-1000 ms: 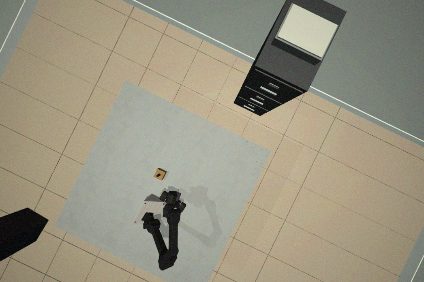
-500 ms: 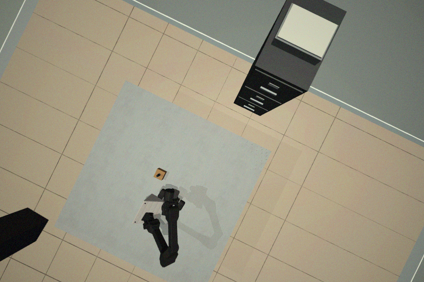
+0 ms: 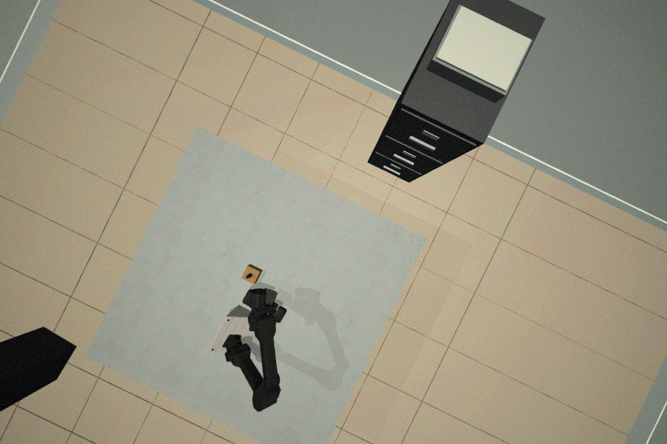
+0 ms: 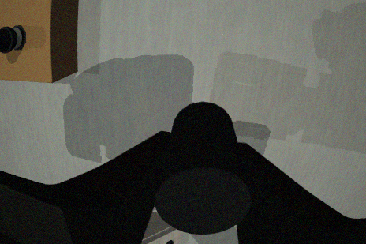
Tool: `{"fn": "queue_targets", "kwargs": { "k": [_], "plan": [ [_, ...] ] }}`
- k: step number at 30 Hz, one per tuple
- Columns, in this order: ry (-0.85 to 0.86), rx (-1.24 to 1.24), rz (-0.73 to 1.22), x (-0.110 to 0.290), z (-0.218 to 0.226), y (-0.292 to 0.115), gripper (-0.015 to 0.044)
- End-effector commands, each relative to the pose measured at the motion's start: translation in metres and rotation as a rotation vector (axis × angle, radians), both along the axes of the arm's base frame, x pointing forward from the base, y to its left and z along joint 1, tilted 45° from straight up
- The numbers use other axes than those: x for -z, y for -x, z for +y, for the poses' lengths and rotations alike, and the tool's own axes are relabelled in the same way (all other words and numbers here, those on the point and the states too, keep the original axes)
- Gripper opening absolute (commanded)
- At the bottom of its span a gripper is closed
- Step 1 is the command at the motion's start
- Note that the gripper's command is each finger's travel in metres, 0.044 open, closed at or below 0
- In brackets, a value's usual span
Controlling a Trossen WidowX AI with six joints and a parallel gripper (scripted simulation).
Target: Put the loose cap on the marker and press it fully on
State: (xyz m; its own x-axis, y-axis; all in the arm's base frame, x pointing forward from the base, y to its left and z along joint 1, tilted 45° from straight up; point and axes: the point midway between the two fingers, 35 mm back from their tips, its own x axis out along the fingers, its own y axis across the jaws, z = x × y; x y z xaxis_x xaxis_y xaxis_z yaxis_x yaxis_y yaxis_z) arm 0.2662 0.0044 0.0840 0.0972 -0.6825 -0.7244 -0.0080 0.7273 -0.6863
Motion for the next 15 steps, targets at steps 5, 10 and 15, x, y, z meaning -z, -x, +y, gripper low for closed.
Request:
{"fn": "queue_targets", "kwargs": {
  "k": [5, 10, 15],
  "plan": [
    [-0.006, 0.010, 0.003, 0.010, 0.020, -0.010, 0.0000],
    [-0.009, 0.014, 0.003, 0.016, 0.032, -0.015, 0.0000],
    [-0.010, 0.020, 0.001, 0.023, 0.046, -0.019, 0.0000]
  ]
}}
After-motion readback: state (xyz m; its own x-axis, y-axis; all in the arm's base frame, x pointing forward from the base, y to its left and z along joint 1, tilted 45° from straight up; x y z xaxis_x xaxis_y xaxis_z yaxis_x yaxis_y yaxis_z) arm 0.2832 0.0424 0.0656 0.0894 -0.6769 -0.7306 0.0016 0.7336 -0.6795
